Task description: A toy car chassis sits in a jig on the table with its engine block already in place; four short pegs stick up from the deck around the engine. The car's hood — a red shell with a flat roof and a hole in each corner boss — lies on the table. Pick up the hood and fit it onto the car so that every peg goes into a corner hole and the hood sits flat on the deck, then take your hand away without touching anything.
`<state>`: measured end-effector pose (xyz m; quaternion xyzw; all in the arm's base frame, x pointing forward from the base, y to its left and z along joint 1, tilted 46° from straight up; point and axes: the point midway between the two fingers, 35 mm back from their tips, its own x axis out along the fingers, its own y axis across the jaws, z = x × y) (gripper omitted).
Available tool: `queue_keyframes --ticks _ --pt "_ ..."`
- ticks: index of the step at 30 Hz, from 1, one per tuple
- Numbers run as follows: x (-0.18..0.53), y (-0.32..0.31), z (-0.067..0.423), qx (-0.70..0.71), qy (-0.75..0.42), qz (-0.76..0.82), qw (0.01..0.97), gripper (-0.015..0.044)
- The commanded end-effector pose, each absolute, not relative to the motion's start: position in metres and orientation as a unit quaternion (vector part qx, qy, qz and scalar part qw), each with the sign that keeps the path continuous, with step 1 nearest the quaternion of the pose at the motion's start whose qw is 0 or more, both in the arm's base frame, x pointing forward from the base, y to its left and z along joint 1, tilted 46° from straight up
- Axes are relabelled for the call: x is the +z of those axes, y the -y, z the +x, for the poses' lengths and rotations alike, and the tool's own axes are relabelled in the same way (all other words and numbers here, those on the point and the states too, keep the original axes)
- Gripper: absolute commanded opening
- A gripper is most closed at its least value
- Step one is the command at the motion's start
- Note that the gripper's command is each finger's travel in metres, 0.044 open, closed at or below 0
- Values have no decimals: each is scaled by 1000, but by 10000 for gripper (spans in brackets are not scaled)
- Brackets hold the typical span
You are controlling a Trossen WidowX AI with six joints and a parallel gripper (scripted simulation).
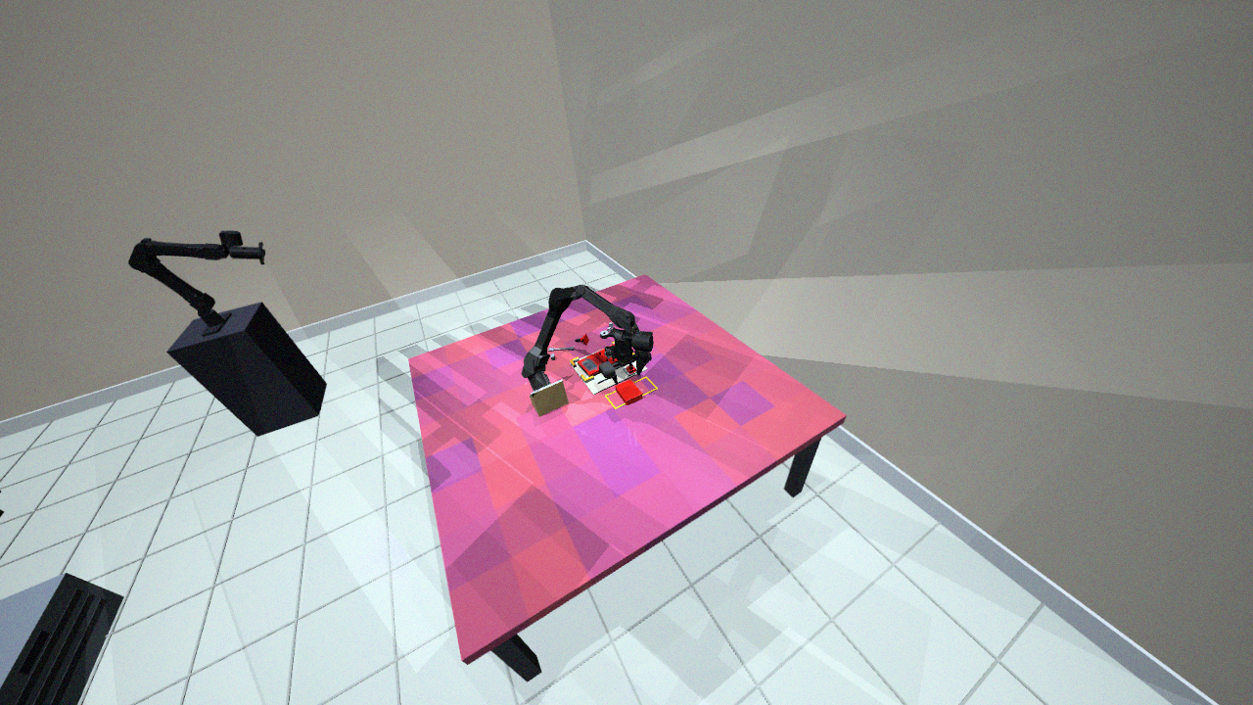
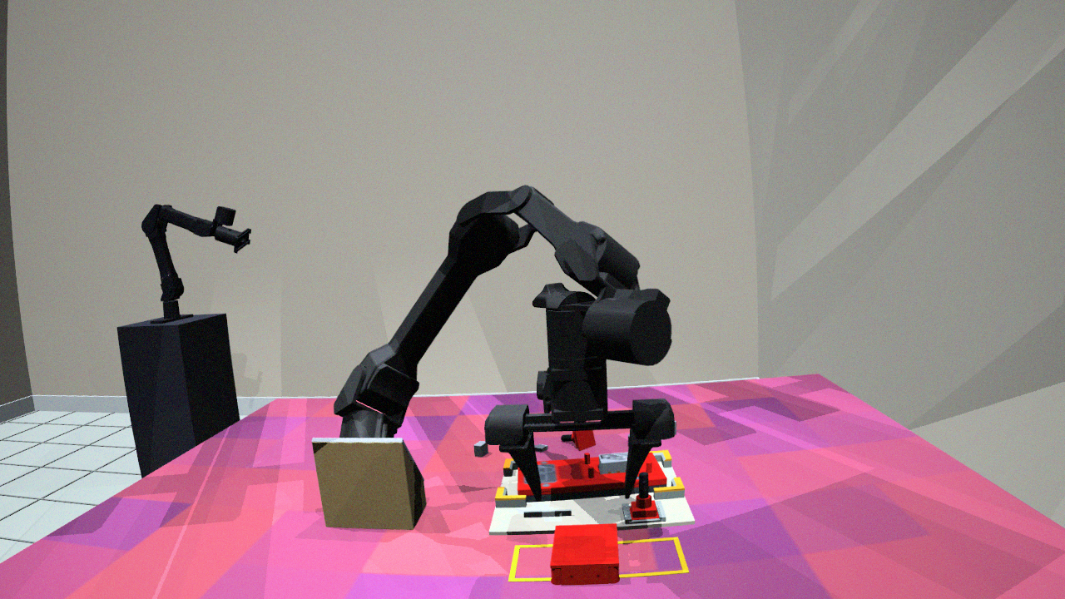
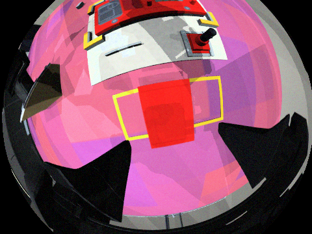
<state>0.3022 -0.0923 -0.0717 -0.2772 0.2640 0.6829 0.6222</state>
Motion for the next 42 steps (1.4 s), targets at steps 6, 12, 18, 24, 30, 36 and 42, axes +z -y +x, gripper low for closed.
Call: queue_keyframes --ticks 6,12,18,24,30,36,42 --pt "-76 88 302 684 -259 -278 623 440" --pt "-79 85 302 684 -259 -278 623 440" --pt "-81 83 302 684 -259 -278 623 440" --pt "-84 80 302 684 -259 -278 623 440" --pt "-86 78 302 684 -259 -278 623 440" --pt "-89 75 302 684 -259 -278 623 440" --pt "-91 72 302 684 -259 -278 623 440"
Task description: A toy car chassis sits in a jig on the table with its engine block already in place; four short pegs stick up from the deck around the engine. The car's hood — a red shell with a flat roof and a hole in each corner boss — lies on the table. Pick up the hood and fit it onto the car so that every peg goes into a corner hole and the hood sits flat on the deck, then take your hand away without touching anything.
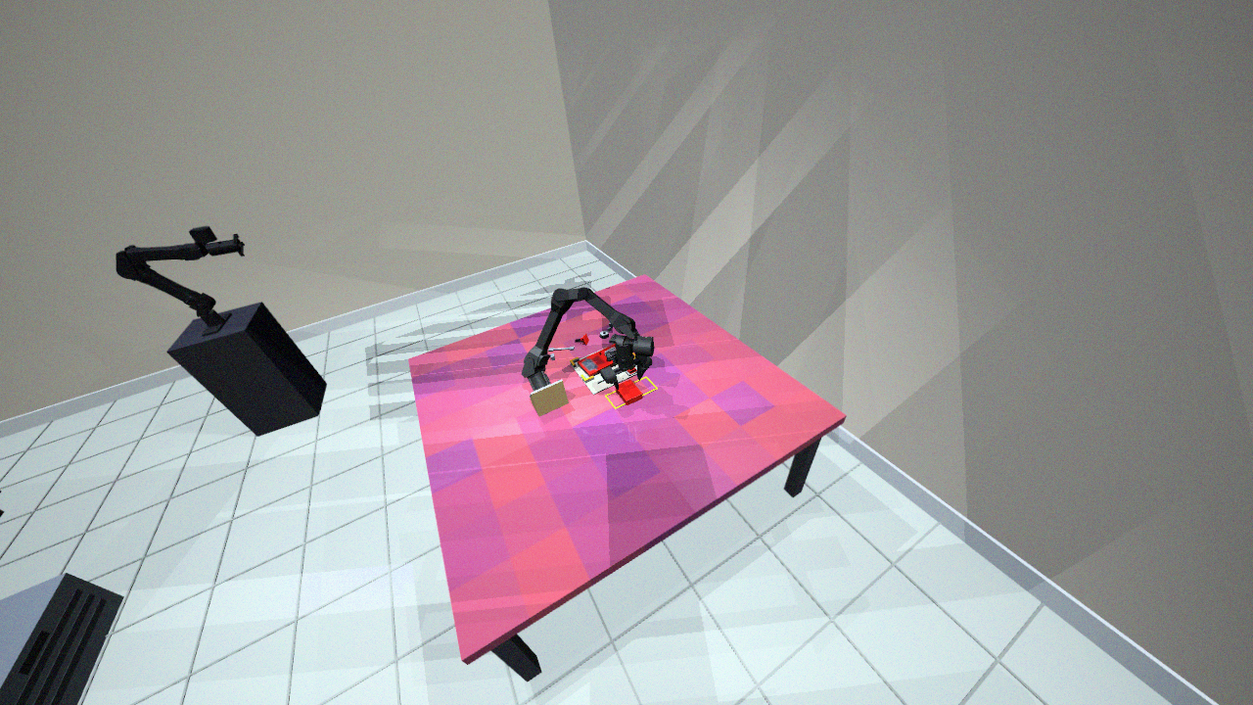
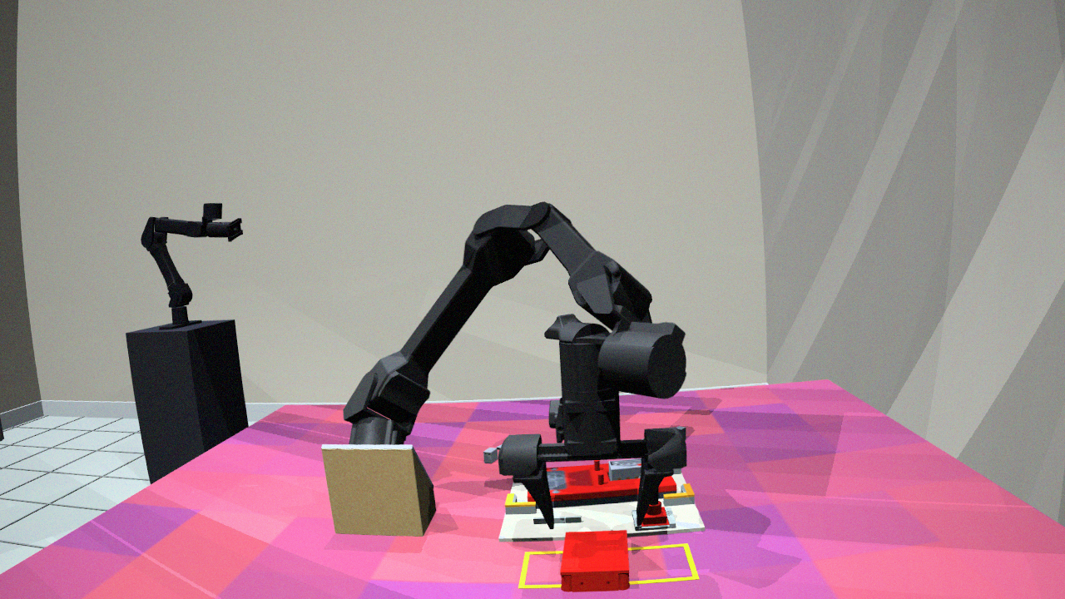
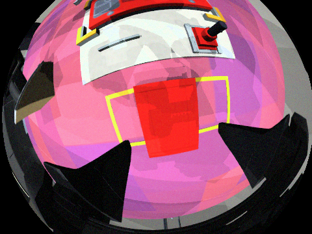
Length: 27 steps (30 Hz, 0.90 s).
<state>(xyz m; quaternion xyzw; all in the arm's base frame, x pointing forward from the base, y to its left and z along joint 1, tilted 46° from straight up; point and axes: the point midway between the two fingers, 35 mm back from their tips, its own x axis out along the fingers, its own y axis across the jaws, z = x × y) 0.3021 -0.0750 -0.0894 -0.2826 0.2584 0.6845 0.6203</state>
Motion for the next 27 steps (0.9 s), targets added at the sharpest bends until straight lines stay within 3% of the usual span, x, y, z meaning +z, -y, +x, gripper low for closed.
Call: queue_keyframes --ticks 1,27 --pt "-92 72 302 684 -259 -278 623 440" --pt "-102 60 300 684 -259 -278 623 440"
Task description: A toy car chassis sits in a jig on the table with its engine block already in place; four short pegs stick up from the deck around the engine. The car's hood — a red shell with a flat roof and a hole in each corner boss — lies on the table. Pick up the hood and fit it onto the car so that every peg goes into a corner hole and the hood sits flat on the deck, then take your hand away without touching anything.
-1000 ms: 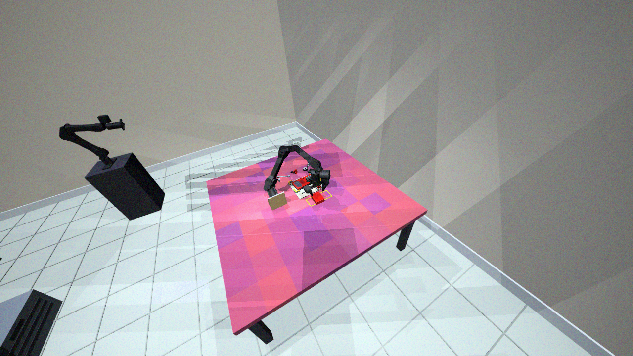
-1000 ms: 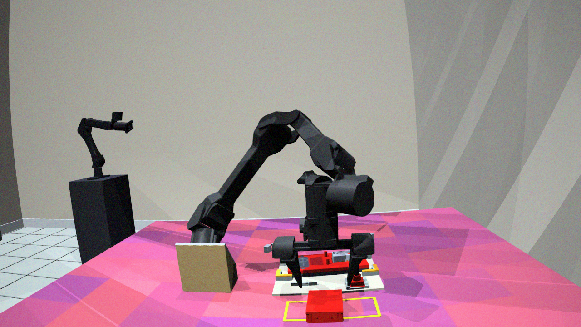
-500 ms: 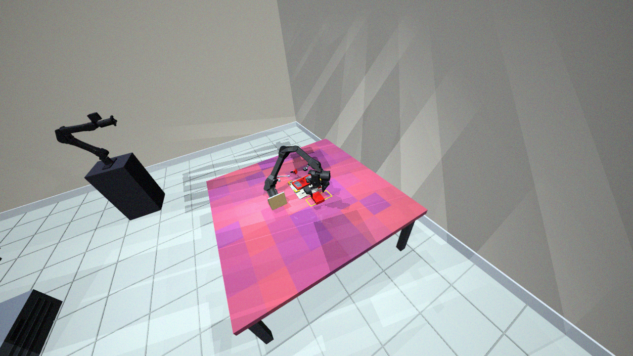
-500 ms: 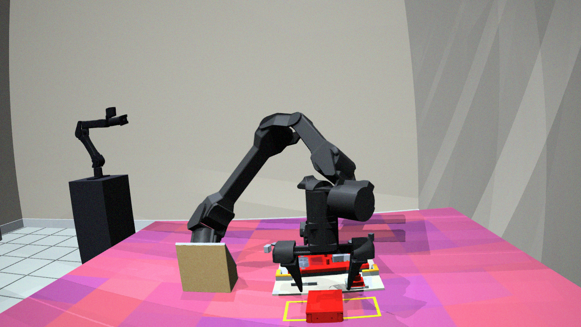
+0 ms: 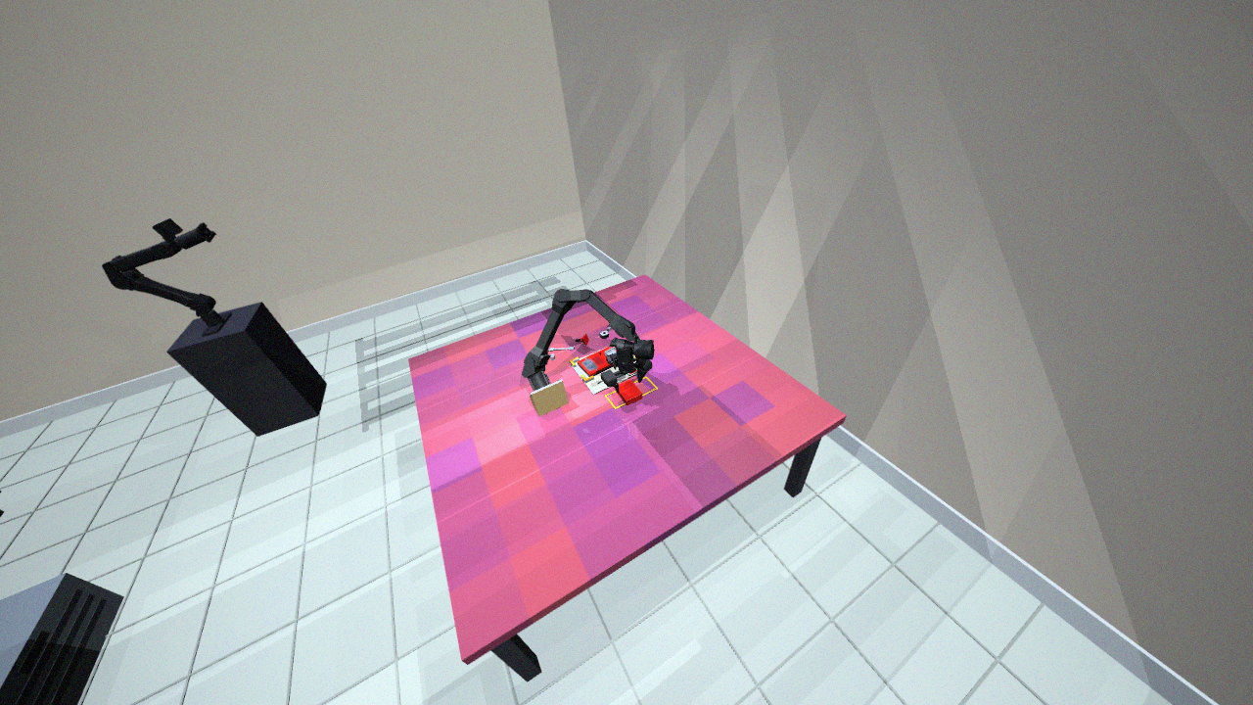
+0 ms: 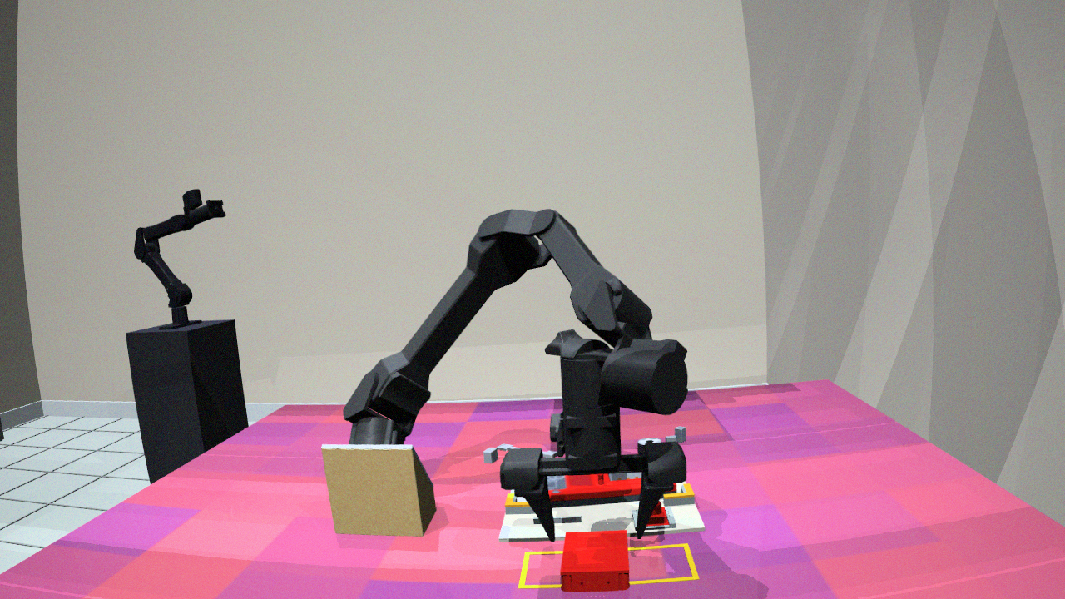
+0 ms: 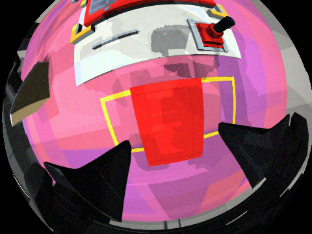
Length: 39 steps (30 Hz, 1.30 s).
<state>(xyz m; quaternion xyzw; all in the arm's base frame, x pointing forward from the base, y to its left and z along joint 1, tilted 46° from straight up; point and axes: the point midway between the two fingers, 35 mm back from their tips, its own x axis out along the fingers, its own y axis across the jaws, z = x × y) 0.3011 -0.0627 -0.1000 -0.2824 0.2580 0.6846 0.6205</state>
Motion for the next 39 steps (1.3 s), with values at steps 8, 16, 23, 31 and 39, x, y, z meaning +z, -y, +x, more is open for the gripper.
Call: queue_keyframes --ticks 8,16,23,31,39 --pt "-105 56 300 684 -258 -278 623 440" --pt "-107 53 299 684 -258 -277 623 440" --pt "-109 51 299 684 -258 -277 623 440" --pt "-112 48 299 684 -258 -277 623 440" --pt "-115 45 299 684 -258 -277 623 440"
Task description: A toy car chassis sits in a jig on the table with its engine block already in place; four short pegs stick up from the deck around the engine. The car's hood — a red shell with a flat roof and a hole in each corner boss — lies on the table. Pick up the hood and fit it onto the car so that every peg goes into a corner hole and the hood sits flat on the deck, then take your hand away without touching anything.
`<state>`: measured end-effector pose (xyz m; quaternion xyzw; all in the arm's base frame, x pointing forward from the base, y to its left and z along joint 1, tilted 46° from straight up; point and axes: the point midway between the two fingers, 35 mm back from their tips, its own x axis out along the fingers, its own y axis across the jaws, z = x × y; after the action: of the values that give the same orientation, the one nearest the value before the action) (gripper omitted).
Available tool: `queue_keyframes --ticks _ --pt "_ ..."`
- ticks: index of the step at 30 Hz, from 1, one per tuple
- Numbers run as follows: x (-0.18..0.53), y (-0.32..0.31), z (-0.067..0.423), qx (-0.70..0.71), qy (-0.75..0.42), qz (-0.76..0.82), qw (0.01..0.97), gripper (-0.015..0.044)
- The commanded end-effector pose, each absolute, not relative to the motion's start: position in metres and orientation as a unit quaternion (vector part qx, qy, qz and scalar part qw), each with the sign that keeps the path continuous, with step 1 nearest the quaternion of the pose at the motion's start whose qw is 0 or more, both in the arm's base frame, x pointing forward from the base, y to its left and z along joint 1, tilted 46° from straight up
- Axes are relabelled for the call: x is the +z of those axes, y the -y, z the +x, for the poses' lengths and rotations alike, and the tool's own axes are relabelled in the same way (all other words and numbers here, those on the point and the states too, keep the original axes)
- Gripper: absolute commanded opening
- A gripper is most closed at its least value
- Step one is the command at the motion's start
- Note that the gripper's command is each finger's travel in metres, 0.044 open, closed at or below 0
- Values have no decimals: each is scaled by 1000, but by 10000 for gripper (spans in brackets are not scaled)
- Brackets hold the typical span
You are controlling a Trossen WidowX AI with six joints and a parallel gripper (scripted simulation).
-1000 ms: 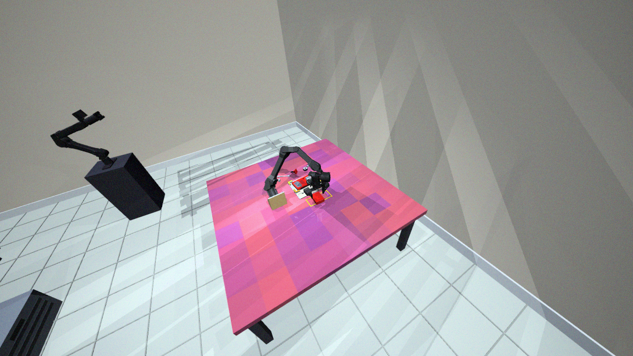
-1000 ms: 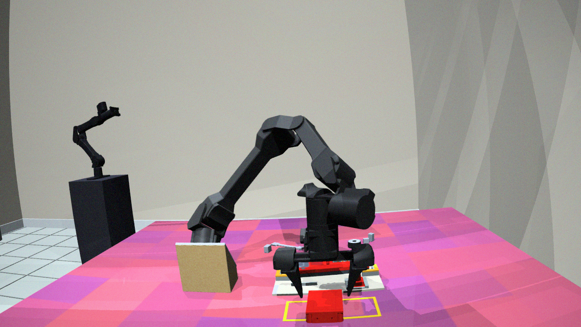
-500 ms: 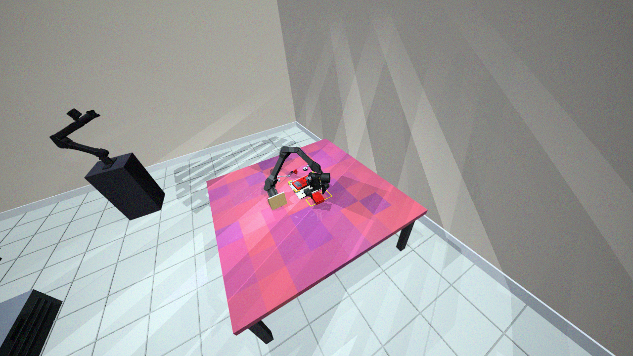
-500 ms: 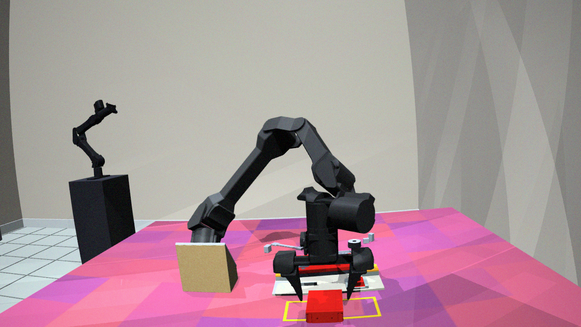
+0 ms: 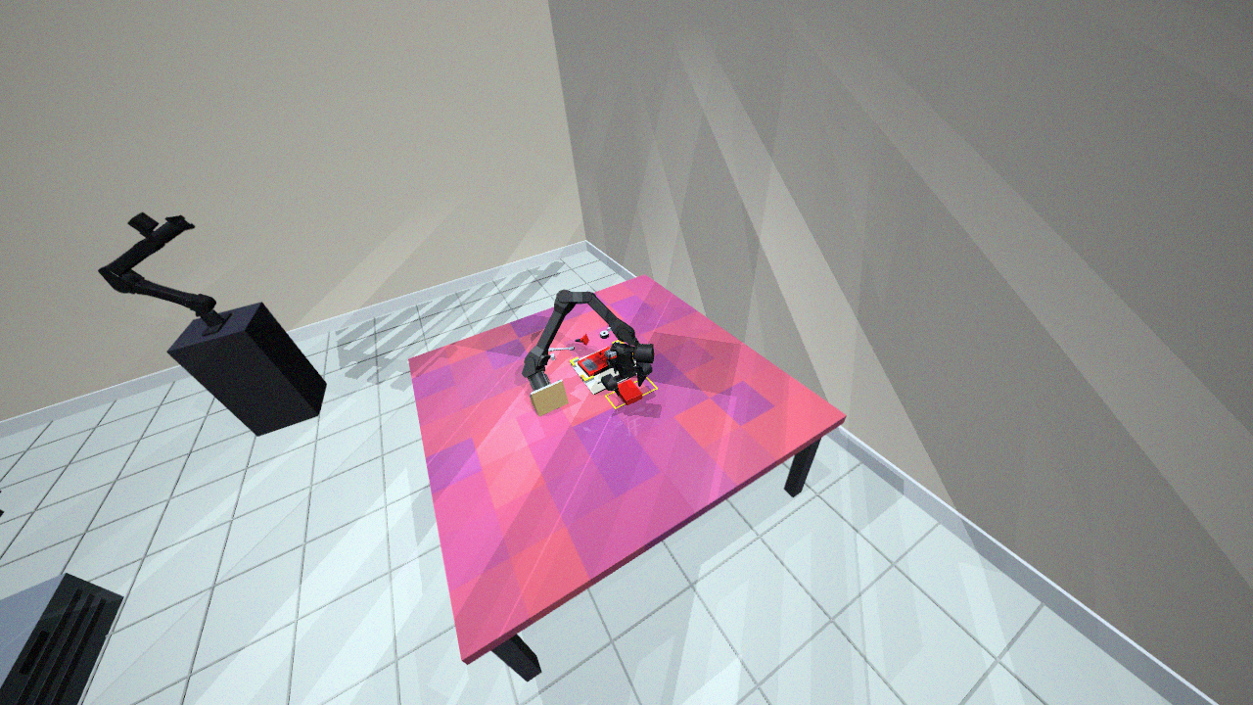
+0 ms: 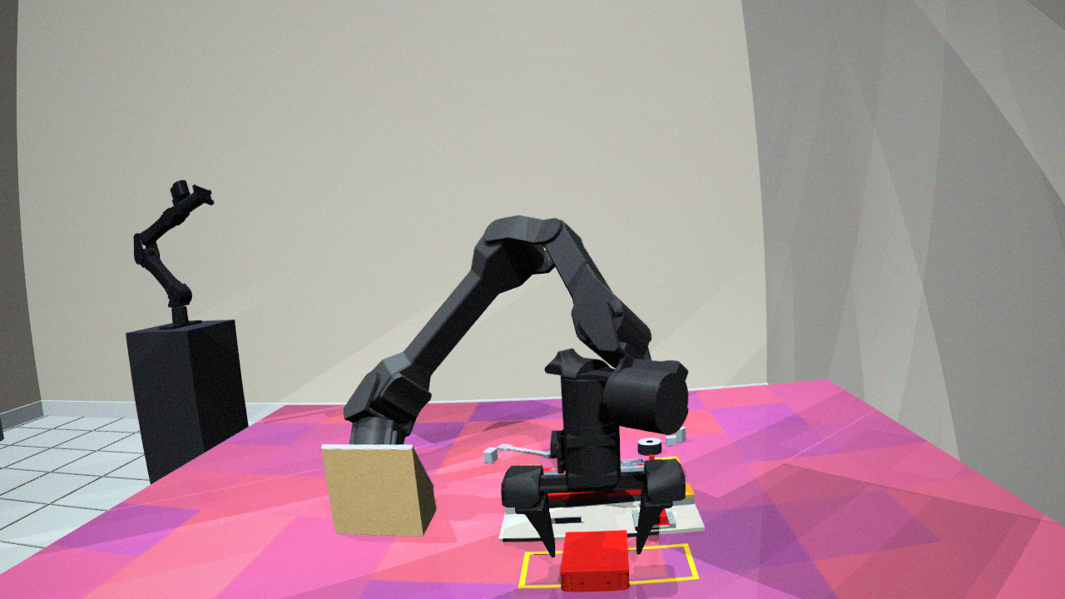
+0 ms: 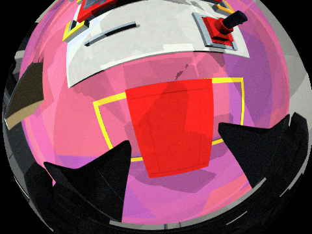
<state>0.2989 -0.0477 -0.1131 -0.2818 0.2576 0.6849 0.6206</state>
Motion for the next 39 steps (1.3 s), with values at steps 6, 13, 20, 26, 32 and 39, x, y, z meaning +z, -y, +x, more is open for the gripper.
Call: queue_keyframes --ticks 6,13,20,26,32,39 --pt "-117 43 298 684 -258 -277 623 440" --pt "-119 41 298 684 -258 -277 623 440" --pt "-119 41 298 685 -257 -282 621 387" --pt "-119 41 298 685 -257 -282 621 308" --pt "-119 41 298 685 -258 -281 621 249" --pt "-115 45 298 685 -258 -281 621 65"
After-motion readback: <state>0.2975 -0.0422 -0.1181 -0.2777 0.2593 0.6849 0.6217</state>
